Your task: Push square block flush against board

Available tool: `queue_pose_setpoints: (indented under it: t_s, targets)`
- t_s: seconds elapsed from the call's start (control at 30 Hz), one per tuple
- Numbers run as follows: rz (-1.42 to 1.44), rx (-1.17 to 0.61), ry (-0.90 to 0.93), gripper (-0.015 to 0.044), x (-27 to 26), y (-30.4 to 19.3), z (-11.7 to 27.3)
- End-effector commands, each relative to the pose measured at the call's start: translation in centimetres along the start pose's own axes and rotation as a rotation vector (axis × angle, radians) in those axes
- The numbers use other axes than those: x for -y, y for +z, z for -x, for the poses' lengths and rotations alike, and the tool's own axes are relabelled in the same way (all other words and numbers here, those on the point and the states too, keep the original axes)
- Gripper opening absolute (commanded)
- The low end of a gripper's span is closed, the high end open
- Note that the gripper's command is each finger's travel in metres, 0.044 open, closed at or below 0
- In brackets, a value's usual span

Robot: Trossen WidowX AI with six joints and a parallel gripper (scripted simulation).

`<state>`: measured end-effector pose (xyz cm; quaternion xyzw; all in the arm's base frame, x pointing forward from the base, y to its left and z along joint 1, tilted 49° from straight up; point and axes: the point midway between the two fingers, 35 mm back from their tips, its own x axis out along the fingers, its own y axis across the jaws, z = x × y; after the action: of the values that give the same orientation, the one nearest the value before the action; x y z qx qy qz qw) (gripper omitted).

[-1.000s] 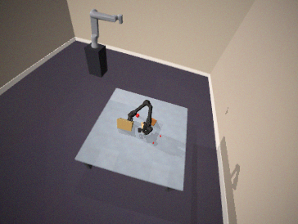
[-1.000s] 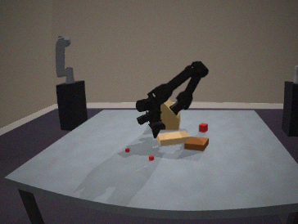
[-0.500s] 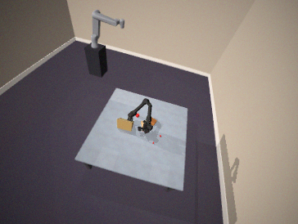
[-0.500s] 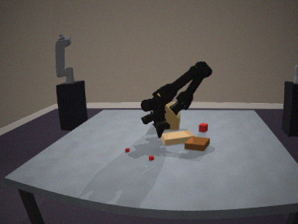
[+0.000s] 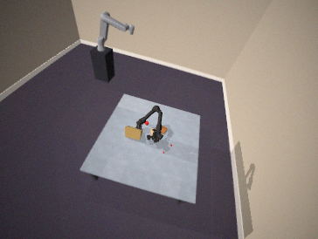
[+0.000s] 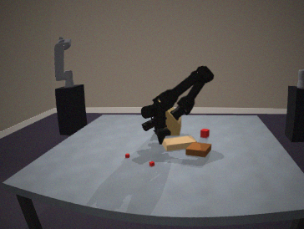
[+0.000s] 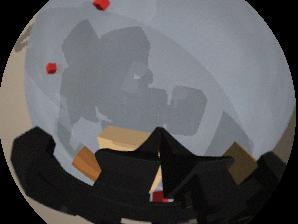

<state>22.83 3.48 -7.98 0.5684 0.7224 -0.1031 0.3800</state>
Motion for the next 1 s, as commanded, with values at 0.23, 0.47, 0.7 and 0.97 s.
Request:
queue_pose_setpoints:
  t_s: [0.23, 0.47, 0.7, 0.97]
  targets:
    - [0.003, -0.009, -0.007, 0.0000, -0.1, 1.5, -0.3]
    - [0.003, -0.009, -0.007, 0.0000, -0.2, 2.7, -0.3]
    - [0.004, -0.010, -0.006, 0.0000, -0.2, 3.8, -0.4]
    - [0.001, -0.008, -0.006, 0.0000, -0.3, 4.3, 2.3]
